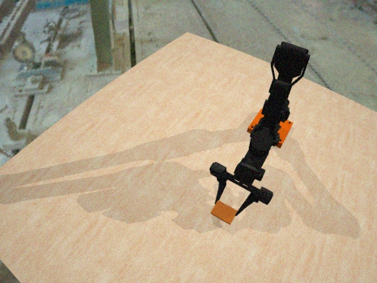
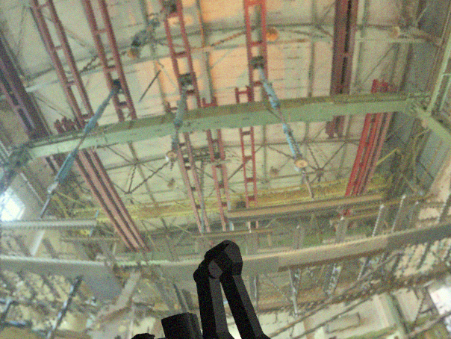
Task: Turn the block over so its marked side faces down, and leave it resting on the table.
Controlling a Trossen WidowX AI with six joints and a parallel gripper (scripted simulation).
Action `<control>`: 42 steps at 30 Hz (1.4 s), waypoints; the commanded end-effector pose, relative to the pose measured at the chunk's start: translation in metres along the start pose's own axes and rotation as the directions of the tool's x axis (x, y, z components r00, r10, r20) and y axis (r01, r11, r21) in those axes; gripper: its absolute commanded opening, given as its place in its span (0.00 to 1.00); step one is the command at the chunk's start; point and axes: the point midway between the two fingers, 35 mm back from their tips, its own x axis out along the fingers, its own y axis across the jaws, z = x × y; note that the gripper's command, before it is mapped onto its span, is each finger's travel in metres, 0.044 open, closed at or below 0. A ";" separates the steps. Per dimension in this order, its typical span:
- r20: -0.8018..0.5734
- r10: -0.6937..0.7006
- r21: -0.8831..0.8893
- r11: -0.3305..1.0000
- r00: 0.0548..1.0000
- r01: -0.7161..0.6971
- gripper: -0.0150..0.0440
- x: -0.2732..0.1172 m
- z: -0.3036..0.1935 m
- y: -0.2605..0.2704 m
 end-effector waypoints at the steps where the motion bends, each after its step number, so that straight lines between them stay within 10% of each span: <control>1: -0.006 -0.004 -0.006 1.000 1.000 0.004 0.25 -0.001 -0.003 -0.001; 19: -0.006 -0.004 -0.006 1.000 1.000 0.004 1.00 -0.001 -0.003 -0.001; 42: -0.006 -0.004 -0.006 1.000 1.000 0.004 1.00 -0.001 -0.003 -0.001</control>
